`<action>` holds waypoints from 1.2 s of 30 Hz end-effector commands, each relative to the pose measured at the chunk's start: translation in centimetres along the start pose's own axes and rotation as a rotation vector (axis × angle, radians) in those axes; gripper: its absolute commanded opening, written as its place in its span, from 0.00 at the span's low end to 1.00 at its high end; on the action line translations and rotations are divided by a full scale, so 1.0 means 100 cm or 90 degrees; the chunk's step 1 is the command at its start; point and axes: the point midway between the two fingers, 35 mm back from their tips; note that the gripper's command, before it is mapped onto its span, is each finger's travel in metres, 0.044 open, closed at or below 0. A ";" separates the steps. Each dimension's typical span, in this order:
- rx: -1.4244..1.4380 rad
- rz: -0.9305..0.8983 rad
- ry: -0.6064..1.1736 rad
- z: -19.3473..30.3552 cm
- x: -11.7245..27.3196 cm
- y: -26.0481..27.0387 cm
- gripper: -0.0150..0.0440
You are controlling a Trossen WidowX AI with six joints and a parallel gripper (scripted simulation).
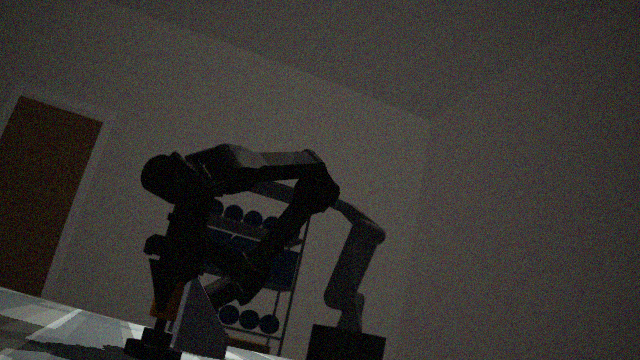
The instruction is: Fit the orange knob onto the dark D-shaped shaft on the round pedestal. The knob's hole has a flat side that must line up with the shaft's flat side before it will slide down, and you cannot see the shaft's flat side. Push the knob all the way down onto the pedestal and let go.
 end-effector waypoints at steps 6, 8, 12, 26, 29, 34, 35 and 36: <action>-0.417 0.003 -0.002 0.002 0.001 0.001 0.25; -0.506 0.003 -0.002 0.002 0.002 0.001 0.25; -0.683 0.003 -0.002 0.001 0.003 0.000 0.25; -1.016 0.003 -0.003 -0.001 0.003 0.001 0.25; -1.016 0.003 -0.003 -0.001 0.001 0.001 0.25; -1.016 0.003 -0.003 0.000 0.000 0.000 0.25; -1.016 0.003 -0.003 0.000 0.001 0.000 0.25; -1.016 0.003 -0.003 0.000 0.001 0.000 0.25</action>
Point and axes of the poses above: the point midway between the two fingers, 35 mm back from their tips, its own x axis back along the fingers, its own y axis across the jaws, z = x × y, and after that the axes turned 9 degrees about -x, right-handed
